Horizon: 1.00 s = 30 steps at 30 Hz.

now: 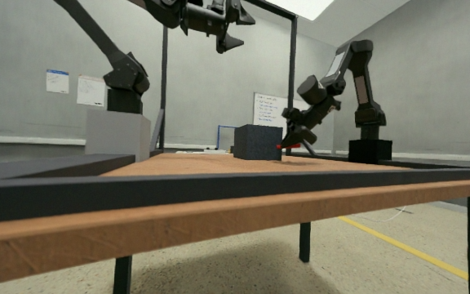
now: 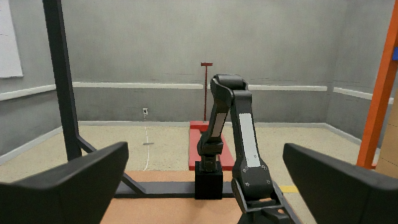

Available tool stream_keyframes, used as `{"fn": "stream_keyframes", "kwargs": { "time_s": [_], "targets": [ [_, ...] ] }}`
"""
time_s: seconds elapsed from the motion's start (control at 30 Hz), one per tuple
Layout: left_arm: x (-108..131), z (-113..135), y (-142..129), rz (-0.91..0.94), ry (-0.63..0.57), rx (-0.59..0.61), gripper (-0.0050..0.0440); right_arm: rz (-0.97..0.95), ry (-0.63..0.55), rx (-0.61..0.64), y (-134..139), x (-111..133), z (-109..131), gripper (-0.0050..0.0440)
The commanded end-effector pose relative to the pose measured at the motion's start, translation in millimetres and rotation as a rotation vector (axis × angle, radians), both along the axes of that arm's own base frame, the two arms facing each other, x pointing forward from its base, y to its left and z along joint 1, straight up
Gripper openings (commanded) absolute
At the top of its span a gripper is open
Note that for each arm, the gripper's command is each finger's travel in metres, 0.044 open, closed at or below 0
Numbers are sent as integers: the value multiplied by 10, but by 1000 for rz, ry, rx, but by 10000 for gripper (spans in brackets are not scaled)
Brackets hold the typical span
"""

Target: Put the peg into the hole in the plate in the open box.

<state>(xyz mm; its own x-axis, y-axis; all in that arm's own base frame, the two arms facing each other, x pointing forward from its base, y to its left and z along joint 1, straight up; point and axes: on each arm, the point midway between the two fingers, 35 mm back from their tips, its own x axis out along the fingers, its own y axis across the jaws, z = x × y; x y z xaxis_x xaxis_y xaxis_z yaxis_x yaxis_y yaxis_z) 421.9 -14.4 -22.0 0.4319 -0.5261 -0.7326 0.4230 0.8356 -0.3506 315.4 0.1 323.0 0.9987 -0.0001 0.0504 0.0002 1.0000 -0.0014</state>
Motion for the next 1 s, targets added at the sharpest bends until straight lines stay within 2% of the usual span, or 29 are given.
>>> {"fn": "stream_keyframes", "kwargs": {
  "time_s": [0.0, 0.1, 0.2, 0.27, 0.67, 0.8, 0.97],
  "targets": [
    [71, 28, 36, 118, 130, -91, 65, -2, -26, 3, -7, -13, 110, 440],
    [77, 2, 54, 220, 250, -160, 65, -2, -26, 3, -7, -13, 110, 440],
    [41, -1, 37, 218, 256, -160, 65, -2, -26, 3, -7, -13, 110, 440],
    [73, -14, 61, 270, 308, -190, 65, -2, -26, 3, -7, -13, 110, 440],
    [70, -71, 132, 723, 815, -419, 65, -2, -26, 3, -7, -13, 110, 440],
    [63, -76, 134, 749, 845, -429, 65, -2, -26, 3, -7, -13, 110, 440],
    [58, -72, 166, 953, 1057, -500, 65, -2, -26, 3, -7, -13, 110, 440]
  ]
}}
